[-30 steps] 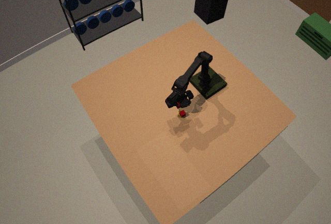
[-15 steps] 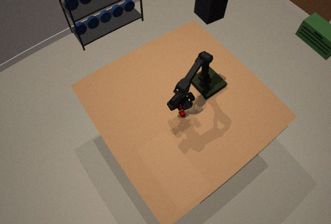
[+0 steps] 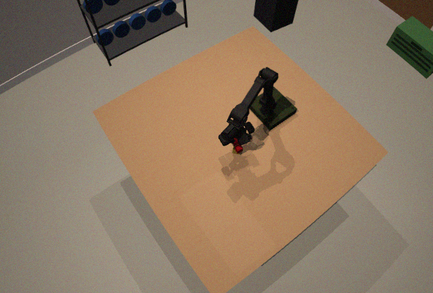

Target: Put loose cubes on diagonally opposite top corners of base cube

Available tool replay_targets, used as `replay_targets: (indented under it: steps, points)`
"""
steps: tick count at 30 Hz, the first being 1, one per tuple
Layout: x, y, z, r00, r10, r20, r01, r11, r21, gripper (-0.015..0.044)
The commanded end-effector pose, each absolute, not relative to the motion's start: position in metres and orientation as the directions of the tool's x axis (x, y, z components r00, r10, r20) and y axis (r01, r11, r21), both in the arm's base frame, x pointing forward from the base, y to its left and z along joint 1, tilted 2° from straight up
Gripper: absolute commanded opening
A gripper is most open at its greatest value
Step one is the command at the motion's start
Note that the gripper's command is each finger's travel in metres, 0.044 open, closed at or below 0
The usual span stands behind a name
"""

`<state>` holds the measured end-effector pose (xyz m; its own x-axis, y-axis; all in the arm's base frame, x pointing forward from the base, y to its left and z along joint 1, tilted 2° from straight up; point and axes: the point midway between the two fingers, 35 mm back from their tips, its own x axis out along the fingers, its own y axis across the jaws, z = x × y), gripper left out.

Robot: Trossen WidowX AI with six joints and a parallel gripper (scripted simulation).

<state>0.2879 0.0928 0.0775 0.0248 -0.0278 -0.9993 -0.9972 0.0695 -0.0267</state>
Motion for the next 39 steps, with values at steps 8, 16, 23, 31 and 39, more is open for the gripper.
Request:
replay_targets:
  steps: [8,16,23,31,39]
  points:
    - [0.286,0.091,0.053,0.012,-0.03,-0.999,-0.998,0.06,-0.014,0.0105]
    - [0.286,0.091,0.053,0.012,-0.03,-0.999,-0.998,0.06,-0.014,0.0105]
    - [0.286,0.091,0.051,0.012,-0.03,-0.999,-0.998,0.06,-0.014,0.0105]
    - [0.286,0.091,0.051,0.012,-0.03,-0.999,-0.998,0.06,-0.014,0.0105]
    - [0.286,0.091,0.051,0.012,-0.03,-0.999,-0.998,0.06,-0.014,0.0131]
